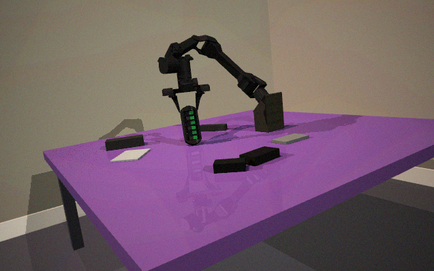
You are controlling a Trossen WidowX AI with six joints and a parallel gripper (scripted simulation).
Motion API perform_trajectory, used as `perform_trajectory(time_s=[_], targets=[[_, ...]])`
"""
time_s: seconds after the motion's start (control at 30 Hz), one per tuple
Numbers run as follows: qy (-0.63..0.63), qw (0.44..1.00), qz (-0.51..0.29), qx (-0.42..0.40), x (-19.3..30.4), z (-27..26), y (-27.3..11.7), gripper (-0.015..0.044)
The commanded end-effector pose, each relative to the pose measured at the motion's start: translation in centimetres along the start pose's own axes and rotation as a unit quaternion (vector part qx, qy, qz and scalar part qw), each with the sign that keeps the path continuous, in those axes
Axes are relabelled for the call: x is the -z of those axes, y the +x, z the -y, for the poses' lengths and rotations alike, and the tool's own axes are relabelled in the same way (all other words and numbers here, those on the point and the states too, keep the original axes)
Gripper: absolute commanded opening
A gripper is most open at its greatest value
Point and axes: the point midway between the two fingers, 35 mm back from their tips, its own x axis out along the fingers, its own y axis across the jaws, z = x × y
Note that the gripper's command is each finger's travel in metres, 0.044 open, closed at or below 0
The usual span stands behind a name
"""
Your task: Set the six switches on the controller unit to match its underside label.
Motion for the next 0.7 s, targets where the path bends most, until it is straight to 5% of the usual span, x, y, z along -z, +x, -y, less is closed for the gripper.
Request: perform_trajectory(time_s=[0.0, 0.67], targets=[[0.000, 1.000, -0.005, -0.003, 0.6, 0.0, 0.4, 0.0338], [0.000, 1.000, -0.006, -0.003, 2.2, 0.0, 0.7, 0.0338]])
